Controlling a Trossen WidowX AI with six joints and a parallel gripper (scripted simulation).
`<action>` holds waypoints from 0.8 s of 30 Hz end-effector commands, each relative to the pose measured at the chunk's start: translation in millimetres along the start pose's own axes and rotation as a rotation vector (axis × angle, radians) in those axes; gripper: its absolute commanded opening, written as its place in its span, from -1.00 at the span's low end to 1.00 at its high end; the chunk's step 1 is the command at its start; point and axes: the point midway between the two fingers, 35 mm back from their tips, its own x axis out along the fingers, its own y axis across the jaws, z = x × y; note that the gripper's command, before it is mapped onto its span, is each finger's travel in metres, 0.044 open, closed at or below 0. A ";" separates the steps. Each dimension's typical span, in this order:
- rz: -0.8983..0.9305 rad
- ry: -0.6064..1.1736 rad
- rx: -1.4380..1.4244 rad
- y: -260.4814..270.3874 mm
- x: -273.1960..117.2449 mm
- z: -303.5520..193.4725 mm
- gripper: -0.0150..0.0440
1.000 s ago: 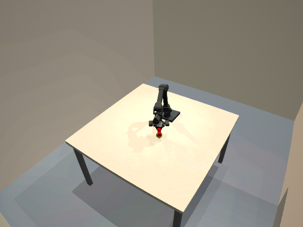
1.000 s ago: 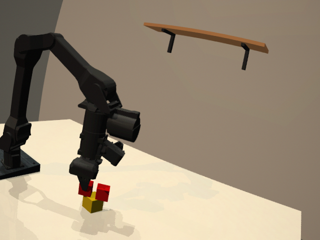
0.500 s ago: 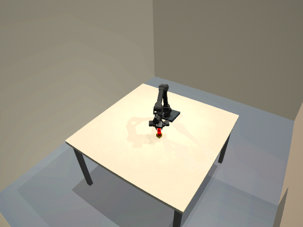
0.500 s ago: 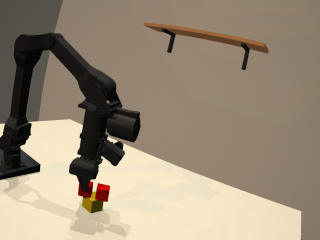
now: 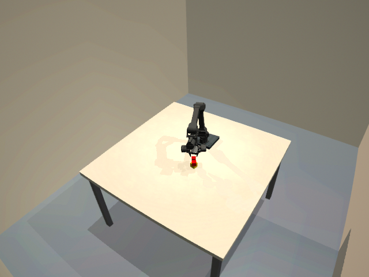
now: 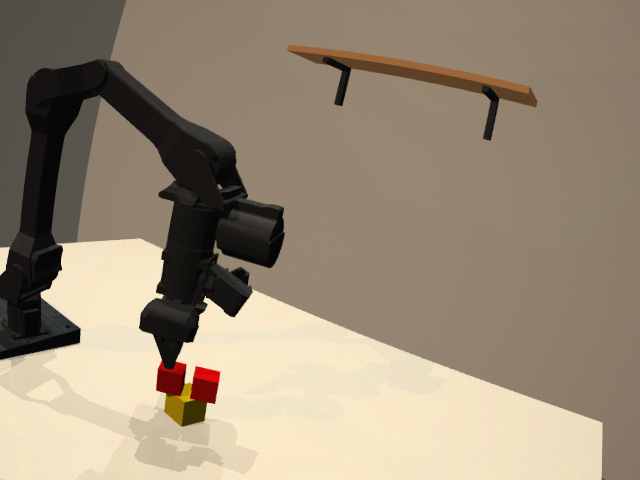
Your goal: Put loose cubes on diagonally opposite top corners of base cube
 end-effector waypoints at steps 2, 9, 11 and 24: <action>-0.001 -0.006 0.005 -0.3 -9.8 1.1 0.20; -0.001 -0.006 0.005 -0.3 -22.4 1.1 0.20; -0.001 -0.006 0.005 -0.3 -26.0 1.1 0.20; -0.001 -0.006 0.005 -0.2 -43.4 1.0 0.20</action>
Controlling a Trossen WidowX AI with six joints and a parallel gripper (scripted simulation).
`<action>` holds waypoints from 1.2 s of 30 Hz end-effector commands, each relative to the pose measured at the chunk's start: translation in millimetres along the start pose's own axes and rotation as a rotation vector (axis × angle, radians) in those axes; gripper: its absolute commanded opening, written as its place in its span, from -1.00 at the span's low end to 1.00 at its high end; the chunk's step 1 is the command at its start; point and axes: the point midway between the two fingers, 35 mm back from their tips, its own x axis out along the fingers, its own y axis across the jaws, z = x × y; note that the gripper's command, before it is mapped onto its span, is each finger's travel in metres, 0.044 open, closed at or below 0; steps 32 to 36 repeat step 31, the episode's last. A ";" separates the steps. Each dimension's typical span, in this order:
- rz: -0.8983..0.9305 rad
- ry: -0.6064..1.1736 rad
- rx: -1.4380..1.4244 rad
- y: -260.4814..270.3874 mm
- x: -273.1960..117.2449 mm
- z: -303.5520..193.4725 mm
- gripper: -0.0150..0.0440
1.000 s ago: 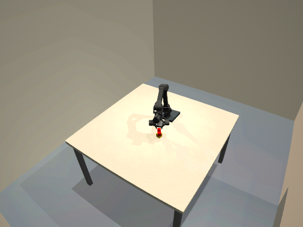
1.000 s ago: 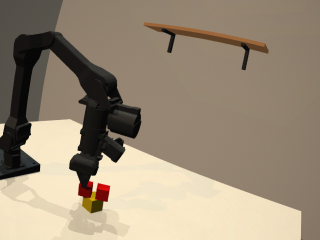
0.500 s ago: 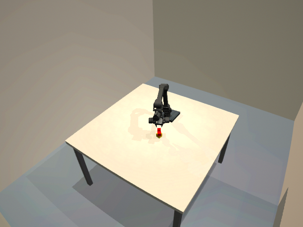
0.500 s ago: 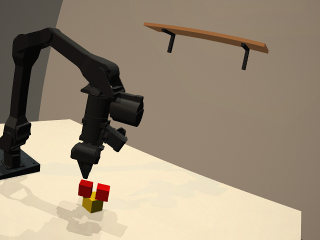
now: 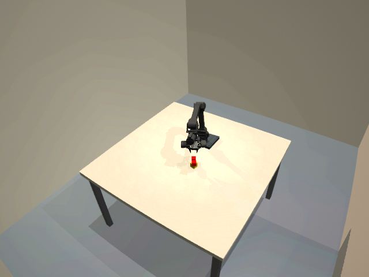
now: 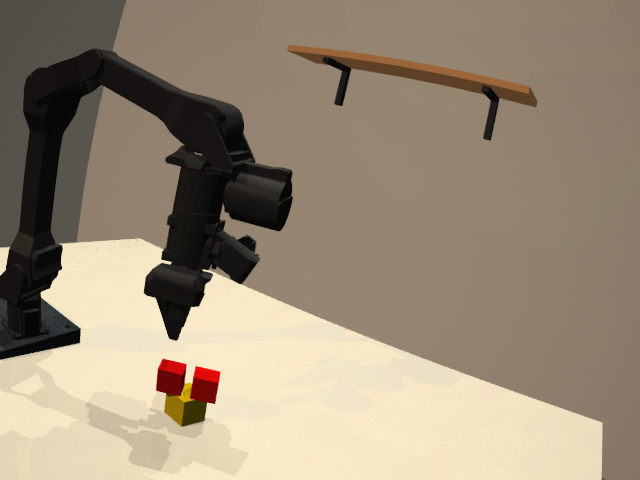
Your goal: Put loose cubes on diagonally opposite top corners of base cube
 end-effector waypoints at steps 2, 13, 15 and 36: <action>0.000 -0.001 0.002 0.0 -4.0 0.2 0.38; 0.012 0.000 -0.001 86.8 -6.1 39.8 0.86; 0.014 0.000 -0.001 114.1 -6.7 46.0 0.86; 0.015 0.000 -0.001 124.0 -6.8 47.6 0.86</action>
